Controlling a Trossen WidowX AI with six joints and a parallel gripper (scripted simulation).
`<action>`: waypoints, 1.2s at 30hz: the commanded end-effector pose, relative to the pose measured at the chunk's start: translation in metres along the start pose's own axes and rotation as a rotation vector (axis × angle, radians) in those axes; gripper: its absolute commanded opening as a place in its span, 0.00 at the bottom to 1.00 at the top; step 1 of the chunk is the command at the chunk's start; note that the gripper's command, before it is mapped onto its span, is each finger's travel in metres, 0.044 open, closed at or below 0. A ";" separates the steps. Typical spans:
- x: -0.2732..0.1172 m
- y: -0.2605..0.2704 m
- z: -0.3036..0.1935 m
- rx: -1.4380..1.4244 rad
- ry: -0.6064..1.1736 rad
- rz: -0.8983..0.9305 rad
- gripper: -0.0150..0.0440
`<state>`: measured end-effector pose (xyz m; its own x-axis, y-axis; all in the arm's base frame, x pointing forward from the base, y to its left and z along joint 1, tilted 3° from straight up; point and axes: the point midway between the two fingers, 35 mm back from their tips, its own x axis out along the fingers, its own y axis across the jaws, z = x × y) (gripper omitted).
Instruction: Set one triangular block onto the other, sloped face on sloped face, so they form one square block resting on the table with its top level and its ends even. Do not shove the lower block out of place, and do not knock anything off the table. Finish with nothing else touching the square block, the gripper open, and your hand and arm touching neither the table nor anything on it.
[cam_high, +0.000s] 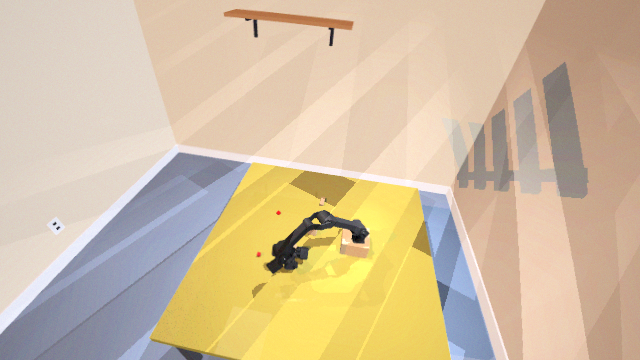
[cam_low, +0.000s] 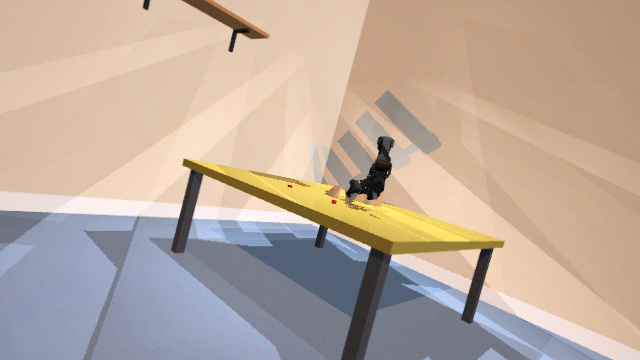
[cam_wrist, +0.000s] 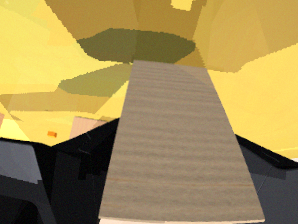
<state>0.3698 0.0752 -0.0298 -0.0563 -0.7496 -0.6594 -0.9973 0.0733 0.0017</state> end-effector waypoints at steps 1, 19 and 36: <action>0.001 0.000 -0.001 0.002 -0.014 0.010 0.43; 0.001 0.000 -0.001 0.002 -0.014 0.010 1.00; -0.070 -0.002 -0.070 0.009 -0.049 -0.040 1.00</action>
<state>0.3723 0.0794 0.0724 -0.0099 -0.7202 -0.6937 -0.9981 0.0492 -0.0369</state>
